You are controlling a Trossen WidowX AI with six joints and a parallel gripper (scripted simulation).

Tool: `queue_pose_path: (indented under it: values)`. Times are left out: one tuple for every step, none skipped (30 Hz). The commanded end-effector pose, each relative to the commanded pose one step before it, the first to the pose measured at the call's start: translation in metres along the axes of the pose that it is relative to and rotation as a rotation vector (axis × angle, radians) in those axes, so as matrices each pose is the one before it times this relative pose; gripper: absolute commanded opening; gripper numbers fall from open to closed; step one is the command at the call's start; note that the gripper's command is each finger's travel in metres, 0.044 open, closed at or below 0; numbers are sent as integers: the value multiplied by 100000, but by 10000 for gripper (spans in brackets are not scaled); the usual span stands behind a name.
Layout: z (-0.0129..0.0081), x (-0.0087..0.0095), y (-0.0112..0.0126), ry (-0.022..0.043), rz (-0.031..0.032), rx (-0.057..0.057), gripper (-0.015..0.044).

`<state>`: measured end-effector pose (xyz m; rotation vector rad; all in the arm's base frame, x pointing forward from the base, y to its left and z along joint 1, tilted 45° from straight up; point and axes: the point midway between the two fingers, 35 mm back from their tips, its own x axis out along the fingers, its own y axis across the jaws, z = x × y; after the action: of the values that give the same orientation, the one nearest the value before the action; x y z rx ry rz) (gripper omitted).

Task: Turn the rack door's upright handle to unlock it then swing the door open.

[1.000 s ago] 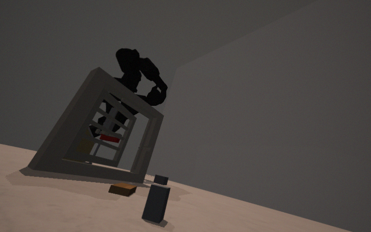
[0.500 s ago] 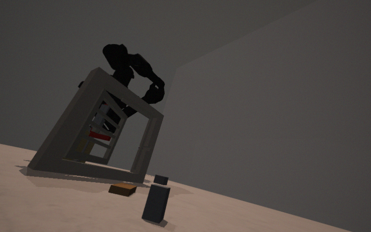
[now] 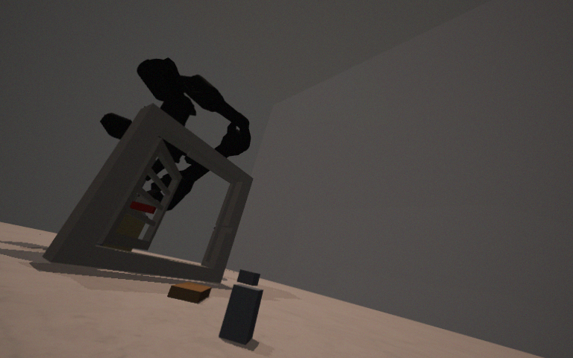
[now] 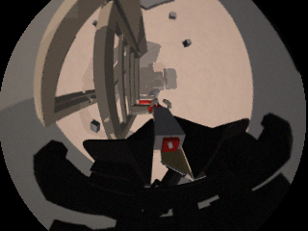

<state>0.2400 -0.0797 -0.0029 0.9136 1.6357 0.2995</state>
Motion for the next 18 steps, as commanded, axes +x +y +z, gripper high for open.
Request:
queue_pose_path:
  values:
    - [314, 32, -991, 138, -300, -9417, 22]
    - [33, -1, -223, -5, -11, -1551, 22]
    - [28, 0, -224, -4, -10, -1551, 22]
    - [39, -2, -215, -6, -13, -1512, 22]
    - [35, -1, -219, -5, -12, -1532, 22]
    - [30, 0, -220, -4, -10, -1533, 22]
    - [41, -2, -212, -5, -13, -1491, 22]
    - [37, -1, -218, -5, -12, -1526, 22]
    - [32, -1, -219, -4, -11, -1526, 22]
    - [41, -3, -209, -5, -13, -1475, 22]
    - [38, -2, -217, -5, -13, -1523, 22]
    - [33, -1, -218, -4, -12, -1524, 22]
    - [48, -3, -243, -6, -15, -1717, 22]
    - [44, -2, -254, -5, -15, -1779, 22]
    - [37, 0, -255, -5, -14, -1779, 22]
    - [47, -3, -236, -5, -15, -1661, 22]
    - [41, -2, -237, -5, -14, -1663, 22]
    - [35, 0, -235, -4, -13, -1639, 22]
